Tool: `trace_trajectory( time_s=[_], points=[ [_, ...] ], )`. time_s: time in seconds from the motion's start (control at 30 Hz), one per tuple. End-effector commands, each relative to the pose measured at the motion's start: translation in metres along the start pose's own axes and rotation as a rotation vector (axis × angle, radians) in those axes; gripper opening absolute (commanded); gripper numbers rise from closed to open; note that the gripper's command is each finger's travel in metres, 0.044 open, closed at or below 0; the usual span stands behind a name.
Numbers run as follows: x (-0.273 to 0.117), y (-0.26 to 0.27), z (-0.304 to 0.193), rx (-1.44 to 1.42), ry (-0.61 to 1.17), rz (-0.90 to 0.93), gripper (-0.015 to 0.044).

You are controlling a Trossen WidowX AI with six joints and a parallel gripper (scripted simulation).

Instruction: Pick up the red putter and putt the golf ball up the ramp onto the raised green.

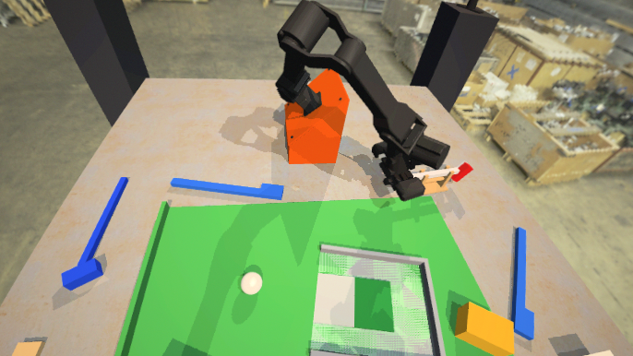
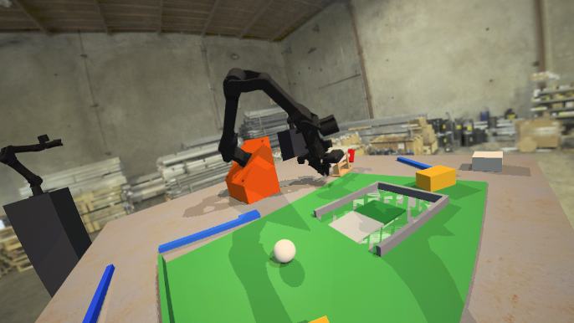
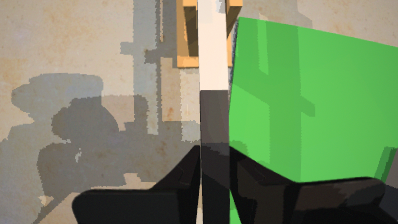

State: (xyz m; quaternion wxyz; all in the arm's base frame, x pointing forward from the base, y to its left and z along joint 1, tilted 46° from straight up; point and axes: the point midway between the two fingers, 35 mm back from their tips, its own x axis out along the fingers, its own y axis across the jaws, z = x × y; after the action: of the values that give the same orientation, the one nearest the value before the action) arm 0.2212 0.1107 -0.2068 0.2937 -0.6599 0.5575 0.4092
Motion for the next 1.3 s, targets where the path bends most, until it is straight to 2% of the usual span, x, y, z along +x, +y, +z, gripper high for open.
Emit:
trace_trajectory(
  time_s=[0.0,0.2,0.57,0.7,0.77,1.27],
  points=[
    [0.0,0.0,0.0,0.001,0.0,0.0,0.0026],
    [-0.008,-0.001,0.003,0.0,-0.001,0.0,0.0],
    [-0.092,-0.001,0.027,-0.001,-0.006,0.001,0.0],
    [-0.098,0.0,0.028,-0.001,-0.006,0.001,0.0],
    [-0.092,-0.005,0.024,0.015,-0.003,-0.011,0.0],
    [-0.136,-0.042,-0.067,0.507,0.016,-0.06,0.0]
  ],
)
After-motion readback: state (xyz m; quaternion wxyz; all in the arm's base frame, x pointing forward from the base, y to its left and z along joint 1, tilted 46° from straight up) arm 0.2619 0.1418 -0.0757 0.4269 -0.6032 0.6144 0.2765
